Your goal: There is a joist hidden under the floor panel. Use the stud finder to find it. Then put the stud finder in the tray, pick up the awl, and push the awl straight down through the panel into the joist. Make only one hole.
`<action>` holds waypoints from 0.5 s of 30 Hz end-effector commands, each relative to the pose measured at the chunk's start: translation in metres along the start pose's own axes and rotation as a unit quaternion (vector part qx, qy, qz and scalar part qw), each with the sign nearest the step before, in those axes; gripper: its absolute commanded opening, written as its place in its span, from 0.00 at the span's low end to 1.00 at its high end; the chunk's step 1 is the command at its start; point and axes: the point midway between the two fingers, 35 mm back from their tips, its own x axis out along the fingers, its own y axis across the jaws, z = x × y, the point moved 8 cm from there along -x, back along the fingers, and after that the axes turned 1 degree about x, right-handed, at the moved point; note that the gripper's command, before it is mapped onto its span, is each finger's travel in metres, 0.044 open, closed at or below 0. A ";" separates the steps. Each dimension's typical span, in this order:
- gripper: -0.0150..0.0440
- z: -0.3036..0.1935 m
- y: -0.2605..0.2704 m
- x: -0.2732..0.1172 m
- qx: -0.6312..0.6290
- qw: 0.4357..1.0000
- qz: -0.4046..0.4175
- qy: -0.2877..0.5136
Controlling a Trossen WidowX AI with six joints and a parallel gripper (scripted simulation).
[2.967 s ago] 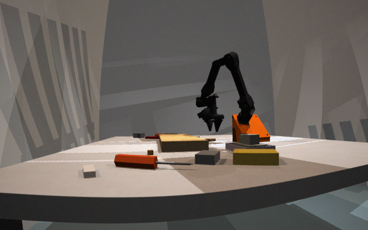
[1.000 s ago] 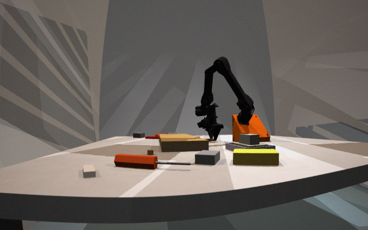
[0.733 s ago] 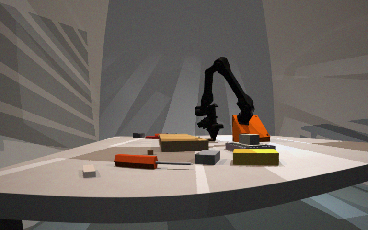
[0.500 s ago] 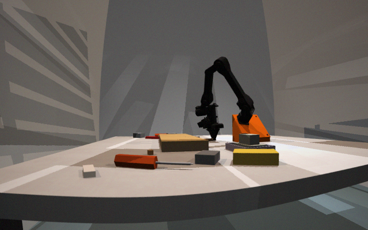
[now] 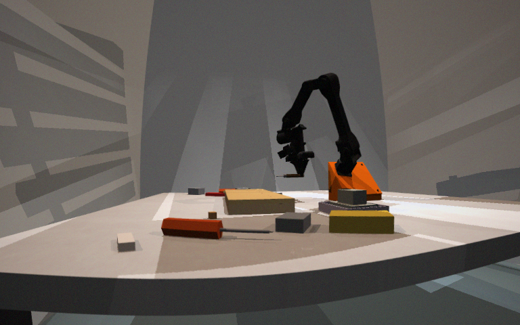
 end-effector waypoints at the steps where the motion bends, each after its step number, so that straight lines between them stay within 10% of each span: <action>1: 0.25 -0.005 0.003 -0.026 -0.005 1.000 -0.006 -0.003; 15: 0.25 0.018 0.010 -0.037 -0.190 0.964 -0.150 0.112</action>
